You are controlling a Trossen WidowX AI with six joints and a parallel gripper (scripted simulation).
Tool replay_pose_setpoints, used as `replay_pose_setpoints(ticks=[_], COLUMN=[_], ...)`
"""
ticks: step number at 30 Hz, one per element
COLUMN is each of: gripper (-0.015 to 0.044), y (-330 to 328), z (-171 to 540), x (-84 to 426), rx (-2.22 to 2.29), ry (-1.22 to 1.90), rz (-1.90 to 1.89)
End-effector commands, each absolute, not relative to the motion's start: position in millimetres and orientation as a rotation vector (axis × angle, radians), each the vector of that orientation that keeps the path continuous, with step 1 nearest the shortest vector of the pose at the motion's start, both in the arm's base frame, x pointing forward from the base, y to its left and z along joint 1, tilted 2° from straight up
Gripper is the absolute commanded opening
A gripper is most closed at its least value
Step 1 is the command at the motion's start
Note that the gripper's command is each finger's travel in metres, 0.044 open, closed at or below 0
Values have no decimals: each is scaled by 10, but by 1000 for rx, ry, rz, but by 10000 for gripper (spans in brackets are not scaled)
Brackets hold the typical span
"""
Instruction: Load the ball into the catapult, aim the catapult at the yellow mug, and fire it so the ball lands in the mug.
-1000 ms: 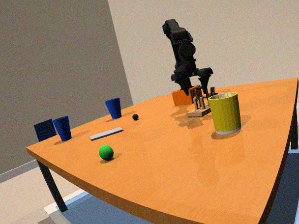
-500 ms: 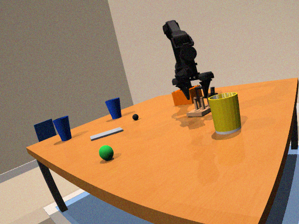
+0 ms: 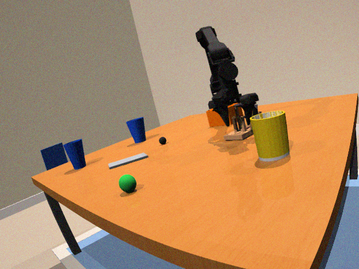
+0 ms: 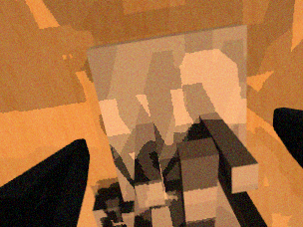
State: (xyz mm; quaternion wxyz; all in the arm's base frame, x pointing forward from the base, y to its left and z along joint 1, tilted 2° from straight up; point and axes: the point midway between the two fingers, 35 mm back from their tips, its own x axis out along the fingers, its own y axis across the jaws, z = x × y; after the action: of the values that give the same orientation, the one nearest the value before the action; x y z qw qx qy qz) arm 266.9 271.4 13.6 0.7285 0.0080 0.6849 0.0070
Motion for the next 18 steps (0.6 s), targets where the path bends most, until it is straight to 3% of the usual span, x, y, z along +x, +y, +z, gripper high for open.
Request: replay_pose_setpoints(ticks=[1,4,15,18], gripper=[440,440,151,131], y=[2707,2706,2711,2711], z=[66,42,77,77], x=[2669,2669,2669,2669], rx=[13,13,17,17], ry=[1510,1510,1510,1510], rz=[17,17,15,15])
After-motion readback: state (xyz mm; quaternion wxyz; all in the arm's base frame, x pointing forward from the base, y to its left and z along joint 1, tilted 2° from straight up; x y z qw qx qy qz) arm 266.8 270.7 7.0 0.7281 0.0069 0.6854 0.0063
